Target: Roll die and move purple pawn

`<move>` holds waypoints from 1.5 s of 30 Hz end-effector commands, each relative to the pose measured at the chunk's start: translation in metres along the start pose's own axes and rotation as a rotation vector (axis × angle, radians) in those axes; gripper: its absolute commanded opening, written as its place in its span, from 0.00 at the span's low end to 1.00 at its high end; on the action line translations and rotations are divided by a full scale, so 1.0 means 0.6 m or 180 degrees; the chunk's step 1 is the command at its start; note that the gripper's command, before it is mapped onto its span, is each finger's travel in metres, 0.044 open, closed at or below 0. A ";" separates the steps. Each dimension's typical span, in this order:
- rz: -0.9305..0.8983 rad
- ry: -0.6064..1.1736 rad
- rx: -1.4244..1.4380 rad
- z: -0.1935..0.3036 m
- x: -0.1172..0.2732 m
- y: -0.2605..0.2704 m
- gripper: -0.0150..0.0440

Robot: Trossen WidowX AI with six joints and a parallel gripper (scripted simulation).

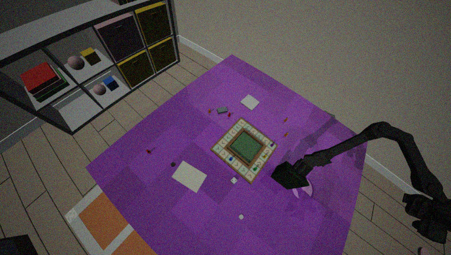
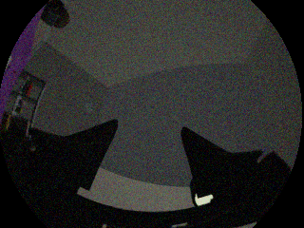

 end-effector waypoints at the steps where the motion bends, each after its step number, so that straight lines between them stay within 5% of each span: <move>1: -0.0001 -0.0027 0.0004 -0.002 -0.002 0.000 0.89; 5: -0.0259 -0.0295 -0.0179 -0.043 -0.070 0.015 0.72; 15: -0.1451 -0.0388 -0.1282 -0.111 -0.277 0.142 0.72; 26: -0.2858 0.0100 -0.2448 -0.177 -0.424 0.358 0.72; 37: -0.4408 0.1132 -0.3509 -0.225 -0.463 0.622 0.72; 45: -0.5503 0.2627 -0.4271 -0.262 -0.419 0.814 0.72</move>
Point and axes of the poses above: the point midway between the two fingers, 35 mm back from their tips, its own x axis back along the fingers, its own y axis across the jaws, z = x × y, the point moved 6 cm from there along x, back along the fingers, and after that the axes turned 8 degrees about x, right-handed, at the moved point
